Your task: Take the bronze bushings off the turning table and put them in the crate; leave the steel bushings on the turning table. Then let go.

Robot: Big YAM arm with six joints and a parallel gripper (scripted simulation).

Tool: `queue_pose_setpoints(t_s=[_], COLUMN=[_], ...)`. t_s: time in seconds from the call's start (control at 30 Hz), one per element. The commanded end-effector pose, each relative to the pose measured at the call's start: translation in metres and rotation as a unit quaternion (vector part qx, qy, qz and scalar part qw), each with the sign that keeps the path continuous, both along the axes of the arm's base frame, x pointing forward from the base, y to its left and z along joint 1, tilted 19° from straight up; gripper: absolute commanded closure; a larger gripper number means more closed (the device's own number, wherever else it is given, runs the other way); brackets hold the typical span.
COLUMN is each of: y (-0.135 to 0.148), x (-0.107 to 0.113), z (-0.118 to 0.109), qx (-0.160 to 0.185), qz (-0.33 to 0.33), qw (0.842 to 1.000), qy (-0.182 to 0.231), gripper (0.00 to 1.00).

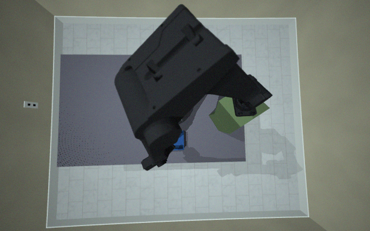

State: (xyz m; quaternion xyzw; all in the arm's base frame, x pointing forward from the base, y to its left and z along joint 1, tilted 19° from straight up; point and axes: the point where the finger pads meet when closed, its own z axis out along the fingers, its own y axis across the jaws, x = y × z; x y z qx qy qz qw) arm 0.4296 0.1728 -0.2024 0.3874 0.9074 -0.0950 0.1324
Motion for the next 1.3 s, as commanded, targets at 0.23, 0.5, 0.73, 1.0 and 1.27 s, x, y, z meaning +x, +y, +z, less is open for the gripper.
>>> queue_pose_setpoints(t_s=[0.23,0.5,0.73,1.0,1.27], y=[0.0098,0.0098,0.0022,0.0045,0.0045], x=[0.0104,0.0104,0.0121,0.0154,0.0154], z=[0.0096,0.0096,0.0047,0.01,0.01], qx=[0.007,0.007,0.002,0.005,0.005], qz=[0.0,0.0,-0.002,-0.001,-0.001], qw=[1.0,1.0,1.0,1.0,1.0], qy=[-0.015,-0.015,-0.007,-0.012,-0.012], gripper=[1.0,1.0,1.0,1.0,1.0])
